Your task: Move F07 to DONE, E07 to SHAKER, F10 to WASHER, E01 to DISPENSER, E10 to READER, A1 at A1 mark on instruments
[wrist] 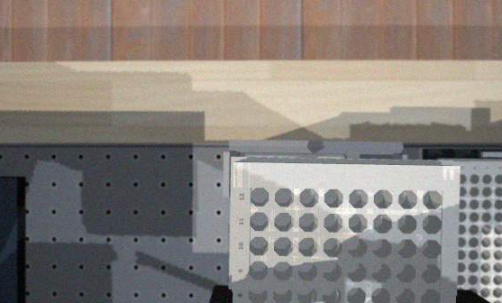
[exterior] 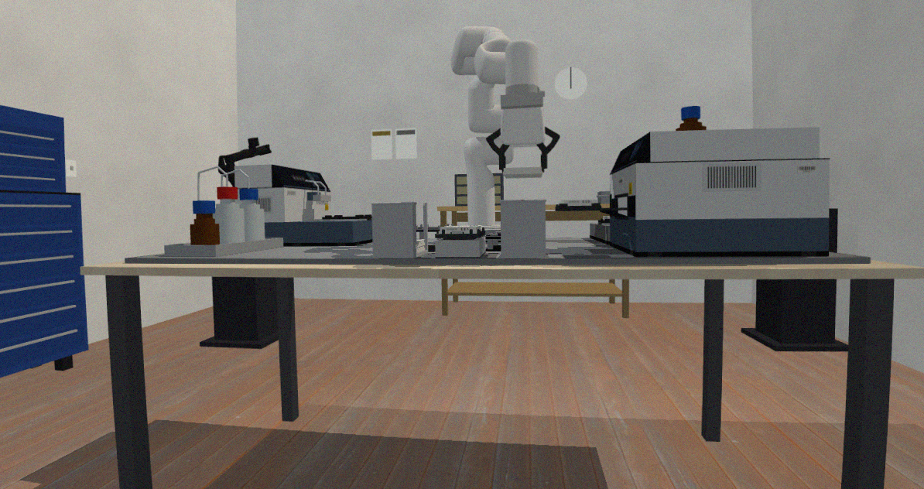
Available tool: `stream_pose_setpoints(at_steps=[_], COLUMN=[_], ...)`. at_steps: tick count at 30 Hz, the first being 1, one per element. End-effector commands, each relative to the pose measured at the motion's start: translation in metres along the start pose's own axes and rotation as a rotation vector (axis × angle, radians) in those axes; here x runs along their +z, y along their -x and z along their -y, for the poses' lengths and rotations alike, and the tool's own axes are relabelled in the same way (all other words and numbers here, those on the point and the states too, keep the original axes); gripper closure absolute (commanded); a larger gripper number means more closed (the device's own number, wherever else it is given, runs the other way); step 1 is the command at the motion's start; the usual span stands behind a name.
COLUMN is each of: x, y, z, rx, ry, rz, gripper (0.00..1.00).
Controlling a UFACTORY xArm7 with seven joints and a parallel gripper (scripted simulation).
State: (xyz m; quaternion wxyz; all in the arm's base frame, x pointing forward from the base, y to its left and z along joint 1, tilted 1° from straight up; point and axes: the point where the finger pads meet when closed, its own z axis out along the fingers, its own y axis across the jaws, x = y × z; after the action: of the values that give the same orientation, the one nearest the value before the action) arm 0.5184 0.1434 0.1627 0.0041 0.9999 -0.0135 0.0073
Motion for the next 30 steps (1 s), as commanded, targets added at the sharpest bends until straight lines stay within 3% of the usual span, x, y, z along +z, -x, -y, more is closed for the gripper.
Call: stream_pose_setpoints(at_steps=[1,14,21,30], x=[-0.006,-0.021,-0.021,-0.021], y=[-0.002,-0.002,-0.002,0.021], z=[0.001,0.001,0.001,-0.005], rx=[0.0,0.0,0.0,-0.082], ry=[-0.002,-0.002,-0.002,-0.002], rz=[-0.007,-0.007,-0.007,-0.006], gripper=[1.0,1.0,1.0,1.0])
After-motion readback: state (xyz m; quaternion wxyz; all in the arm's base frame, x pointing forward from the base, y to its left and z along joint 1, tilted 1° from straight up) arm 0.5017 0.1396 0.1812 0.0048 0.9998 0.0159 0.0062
